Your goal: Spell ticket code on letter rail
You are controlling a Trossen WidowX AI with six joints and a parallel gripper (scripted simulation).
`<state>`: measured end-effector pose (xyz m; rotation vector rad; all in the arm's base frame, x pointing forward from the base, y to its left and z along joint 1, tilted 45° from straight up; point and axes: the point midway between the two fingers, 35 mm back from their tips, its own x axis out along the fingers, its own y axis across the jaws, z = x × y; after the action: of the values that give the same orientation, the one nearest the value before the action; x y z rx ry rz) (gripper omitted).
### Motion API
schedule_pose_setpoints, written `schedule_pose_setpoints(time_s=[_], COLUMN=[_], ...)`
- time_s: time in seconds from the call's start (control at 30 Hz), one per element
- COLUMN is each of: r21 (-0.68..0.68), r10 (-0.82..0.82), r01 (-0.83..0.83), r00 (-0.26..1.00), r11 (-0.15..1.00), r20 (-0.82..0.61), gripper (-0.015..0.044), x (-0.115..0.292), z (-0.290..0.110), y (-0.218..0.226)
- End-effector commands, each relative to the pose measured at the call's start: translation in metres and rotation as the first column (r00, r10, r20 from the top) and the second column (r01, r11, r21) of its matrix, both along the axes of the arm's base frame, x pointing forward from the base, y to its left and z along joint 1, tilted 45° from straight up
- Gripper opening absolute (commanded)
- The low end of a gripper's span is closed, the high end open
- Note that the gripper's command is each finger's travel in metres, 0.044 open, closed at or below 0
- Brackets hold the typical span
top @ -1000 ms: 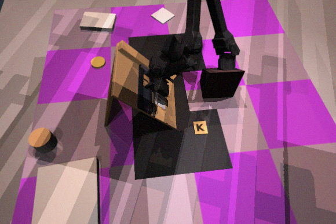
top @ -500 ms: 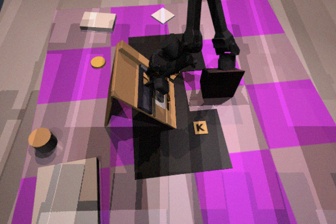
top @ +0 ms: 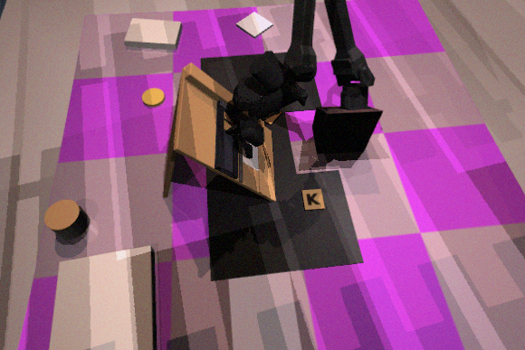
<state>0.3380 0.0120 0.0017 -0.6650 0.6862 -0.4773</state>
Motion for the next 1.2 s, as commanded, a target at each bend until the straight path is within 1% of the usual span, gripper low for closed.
schedule_pose_setpoints(time_s=[0.0, 0.03, 0.07, 1.17], r21=[-0.001, -0.001, -0.001, 0.001], r10=[0.002, 0.003, 0.003, 0.003], r01=[-0.002, -0.003, -0.003, -0.003], r00=[1.0, 1.0, 1.0, 1.0], r11=[1.0, 1.0, 1.0, 1.0], r20=[-0.003, -0.003, -0.003, -0.005], gripper=[0.0262, 0.0289, 0.0295, 0.0295], x=[-0.002, -0.003, -0.004, -0.025], z=[0.001, 0.002, 0.002, 0.014], y=[0.001, 0.002, 0.003, 0.024])
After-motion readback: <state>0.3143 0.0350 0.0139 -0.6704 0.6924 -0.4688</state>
